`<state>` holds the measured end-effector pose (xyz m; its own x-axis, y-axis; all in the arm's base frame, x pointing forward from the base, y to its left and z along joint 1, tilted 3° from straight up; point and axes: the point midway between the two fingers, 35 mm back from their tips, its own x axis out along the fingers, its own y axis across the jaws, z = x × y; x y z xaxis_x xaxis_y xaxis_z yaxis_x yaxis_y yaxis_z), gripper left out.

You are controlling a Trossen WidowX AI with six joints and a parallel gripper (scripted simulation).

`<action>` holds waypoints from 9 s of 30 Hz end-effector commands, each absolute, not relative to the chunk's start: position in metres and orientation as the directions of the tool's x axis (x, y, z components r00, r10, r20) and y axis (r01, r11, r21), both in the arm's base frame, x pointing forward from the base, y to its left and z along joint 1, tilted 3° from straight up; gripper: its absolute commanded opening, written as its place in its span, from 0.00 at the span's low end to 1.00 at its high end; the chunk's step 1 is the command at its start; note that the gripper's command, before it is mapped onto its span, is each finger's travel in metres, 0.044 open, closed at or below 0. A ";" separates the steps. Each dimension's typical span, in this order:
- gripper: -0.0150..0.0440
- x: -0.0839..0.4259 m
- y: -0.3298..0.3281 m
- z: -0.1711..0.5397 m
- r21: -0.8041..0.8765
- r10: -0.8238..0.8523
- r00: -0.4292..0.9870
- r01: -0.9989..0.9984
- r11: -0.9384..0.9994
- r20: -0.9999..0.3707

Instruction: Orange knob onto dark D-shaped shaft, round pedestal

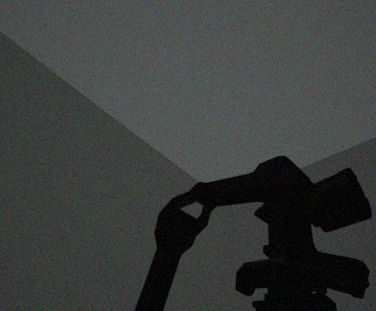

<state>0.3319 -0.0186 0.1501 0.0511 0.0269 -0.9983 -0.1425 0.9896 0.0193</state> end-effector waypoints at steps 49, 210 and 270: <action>0.25 0.344 -0.071 0.110 0.018 0.027 0.061 -0.144 0.989 -0.998; 0.25 0.343 -0.072 0.114 -0.035 0.027 0.061 -0.830 0.556 -0.998; 0.25 0.344 -0.071 0.107 -0.036 0.027 0.061 -0.833 0.552 -0.998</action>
